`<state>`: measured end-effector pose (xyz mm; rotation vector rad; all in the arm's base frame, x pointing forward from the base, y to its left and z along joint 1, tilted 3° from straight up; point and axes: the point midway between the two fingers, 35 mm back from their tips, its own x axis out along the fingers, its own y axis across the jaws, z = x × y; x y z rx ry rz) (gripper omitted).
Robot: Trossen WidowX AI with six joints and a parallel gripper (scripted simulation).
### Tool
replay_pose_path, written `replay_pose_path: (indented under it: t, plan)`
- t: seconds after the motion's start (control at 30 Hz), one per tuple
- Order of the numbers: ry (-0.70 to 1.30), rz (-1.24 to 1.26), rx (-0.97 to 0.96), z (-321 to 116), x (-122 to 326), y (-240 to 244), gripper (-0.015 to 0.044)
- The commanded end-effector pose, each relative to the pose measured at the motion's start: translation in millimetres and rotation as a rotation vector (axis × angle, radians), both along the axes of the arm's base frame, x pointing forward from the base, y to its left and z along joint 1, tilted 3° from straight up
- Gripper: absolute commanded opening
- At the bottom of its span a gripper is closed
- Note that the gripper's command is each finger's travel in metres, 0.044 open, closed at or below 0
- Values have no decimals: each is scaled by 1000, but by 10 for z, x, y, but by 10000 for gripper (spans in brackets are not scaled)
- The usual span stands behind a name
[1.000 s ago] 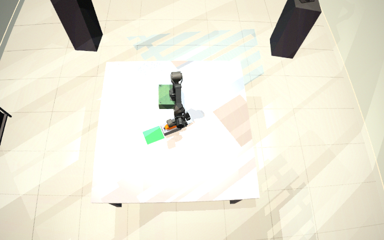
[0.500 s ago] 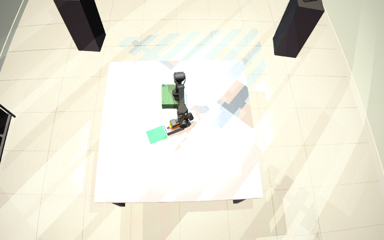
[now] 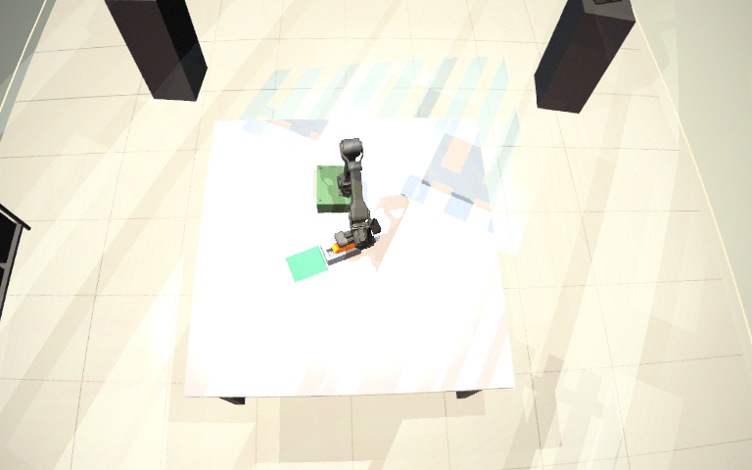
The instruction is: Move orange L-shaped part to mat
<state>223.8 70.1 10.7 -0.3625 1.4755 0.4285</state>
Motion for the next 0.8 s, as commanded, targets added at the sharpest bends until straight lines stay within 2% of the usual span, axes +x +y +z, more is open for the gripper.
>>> replay_pose_path:
  t: [0.0, 0.27, 0.77]
  plan:
    - [1, -7, -6, 87, 1, 5, 180]
    - [0, -7, -7, 958, 9, -135, 180]
    - [-10, -11, -2, 952, 27, -118, 180]
